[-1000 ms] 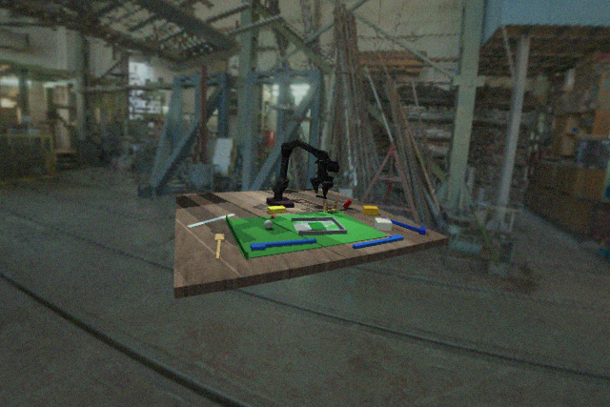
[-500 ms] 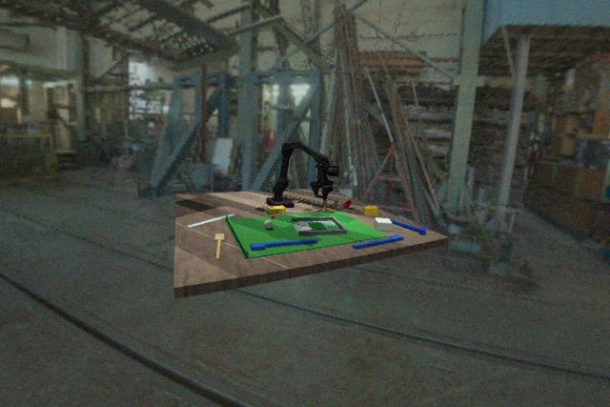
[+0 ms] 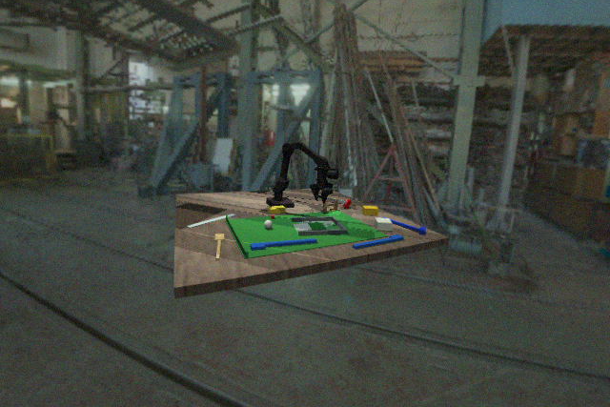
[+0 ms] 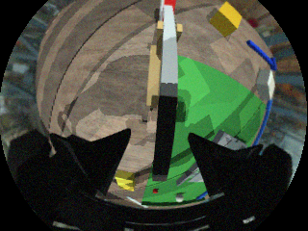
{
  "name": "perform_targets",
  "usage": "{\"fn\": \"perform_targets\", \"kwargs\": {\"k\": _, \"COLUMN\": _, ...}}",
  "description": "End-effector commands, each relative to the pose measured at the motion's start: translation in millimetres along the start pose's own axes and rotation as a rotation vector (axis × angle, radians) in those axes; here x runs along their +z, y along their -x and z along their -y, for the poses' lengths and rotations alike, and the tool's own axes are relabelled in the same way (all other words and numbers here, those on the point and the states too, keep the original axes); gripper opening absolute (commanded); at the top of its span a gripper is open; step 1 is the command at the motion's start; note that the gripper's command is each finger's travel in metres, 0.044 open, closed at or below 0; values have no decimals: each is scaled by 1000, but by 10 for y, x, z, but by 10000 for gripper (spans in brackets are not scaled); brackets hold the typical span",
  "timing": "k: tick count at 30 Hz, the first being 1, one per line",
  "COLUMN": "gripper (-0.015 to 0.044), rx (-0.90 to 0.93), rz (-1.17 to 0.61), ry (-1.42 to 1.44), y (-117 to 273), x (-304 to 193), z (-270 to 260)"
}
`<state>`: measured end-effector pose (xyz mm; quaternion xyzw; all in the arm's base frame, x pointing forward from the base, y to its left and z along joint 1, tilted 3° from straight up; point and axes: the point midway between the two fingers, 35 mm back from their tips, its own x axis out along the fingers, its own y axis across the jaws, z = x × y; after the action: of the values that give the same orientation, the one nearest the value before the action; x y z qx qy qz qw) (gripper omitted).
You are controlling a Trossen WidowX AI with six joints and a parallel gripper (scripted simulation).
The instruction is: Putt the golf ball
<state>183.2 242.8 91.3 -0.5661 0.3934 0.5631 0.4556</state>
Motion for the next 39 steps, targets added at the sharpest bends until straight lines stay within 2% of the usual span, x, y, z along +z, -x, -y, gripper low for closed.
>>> {"fn": "perform_targets", "kwargs": {"k": 1, "gripper": 309, "rx": -1, "rz": 1, "ry": 0, "y": 7, "x": 2, "z": 2}}
{"fn": "perform_targets", "kwargs": {"k": 11, "gripper": 46, "rx": -1, "rz": 1, "ry": 0, "y": 7, "x": 2, "z": 2}}
{"fn": "perform_targets", "kwargs": {"k": 18, "gripper": 0, "rx": -1, "rz": 1, "ry": 0, "y": 15, "x": 3, "z": 3}}
{"fn": "perform_targets", "kwargs": {"k": 21, "gripper": 0, "rx": -1, "rz": 1, "ry": 0, "y": 84, "x": 10, "z": 13}}
{"fn": "perform_targets", "kwargs": {"k": 39, "gripper": 0, "rx": 0, "rz": 0, "ry": 0, "y": 931, "x": 11, "z": 12}}
